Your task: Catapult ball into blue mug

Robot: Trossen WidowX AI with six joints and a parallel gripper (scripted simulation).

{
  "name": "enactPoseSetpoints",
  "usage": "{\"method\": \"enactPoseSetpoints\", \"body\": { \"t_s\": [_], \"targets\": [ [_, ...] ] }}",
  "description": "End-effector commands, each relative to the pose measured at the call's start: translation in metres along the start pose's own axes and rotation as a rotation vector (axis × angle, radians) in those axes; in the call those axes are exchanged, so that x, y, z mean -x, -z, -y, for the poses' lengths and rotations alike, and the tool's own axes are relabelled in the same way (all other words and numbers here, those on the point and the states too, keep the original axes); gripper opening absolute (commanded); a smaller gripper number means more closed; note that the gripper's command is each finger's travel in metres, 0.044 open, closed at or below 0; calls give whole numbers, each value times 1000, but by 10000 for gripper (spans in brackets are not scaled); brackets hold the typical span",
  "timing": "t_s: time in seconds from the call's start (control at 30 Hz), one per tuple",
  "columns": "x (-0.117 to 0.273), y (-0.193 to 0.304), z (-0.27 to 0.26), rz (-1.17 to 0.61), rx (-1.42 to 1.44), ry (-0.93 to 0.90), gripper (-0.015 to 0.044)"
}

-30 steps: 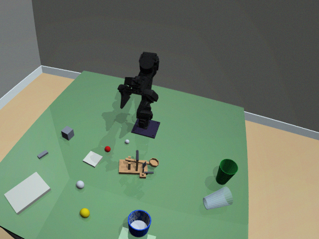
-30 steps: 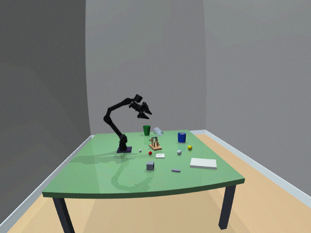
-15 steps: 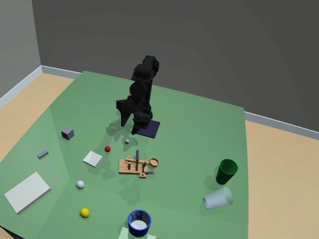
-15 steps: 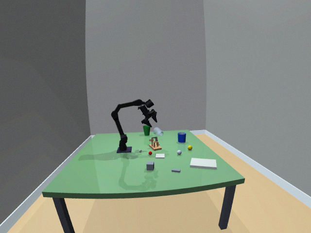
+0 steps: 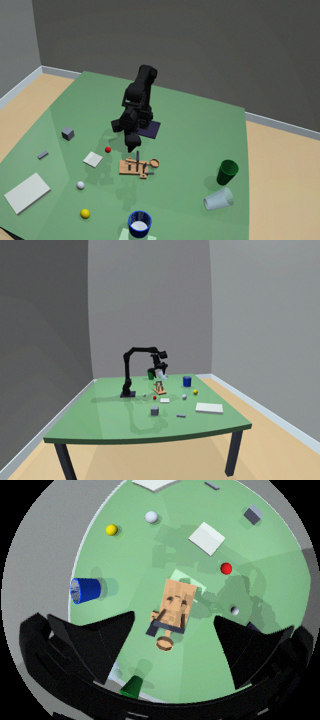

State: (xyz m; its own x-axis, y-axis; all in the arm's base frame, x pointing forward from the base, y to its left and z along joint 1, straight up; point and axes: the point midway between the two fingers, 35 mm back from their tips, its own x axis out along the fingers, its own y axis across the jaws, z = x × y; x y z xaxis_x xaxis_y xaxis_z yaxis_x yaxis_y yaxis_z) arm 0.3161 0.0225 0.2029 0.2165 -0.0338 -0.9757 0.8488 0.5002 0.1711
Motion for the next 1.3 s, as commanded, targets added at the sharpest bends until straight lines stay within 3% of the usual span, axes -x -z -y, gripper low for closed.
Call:
{"method": "enactPoseSetpoints", "body": {
  "t_s": [0.0, 0.33, 0.5, 1.27],
  "targets": [
    [-20, 1, -2, -64, -95, 79, 440],
    [-39, 4, -6, -111, -173, 152, 440],
    [-81, 9, 0, -111, -173, 152, 440],
    [-109, 12, 3, -111, -173, 152, 440]
  ]
}}
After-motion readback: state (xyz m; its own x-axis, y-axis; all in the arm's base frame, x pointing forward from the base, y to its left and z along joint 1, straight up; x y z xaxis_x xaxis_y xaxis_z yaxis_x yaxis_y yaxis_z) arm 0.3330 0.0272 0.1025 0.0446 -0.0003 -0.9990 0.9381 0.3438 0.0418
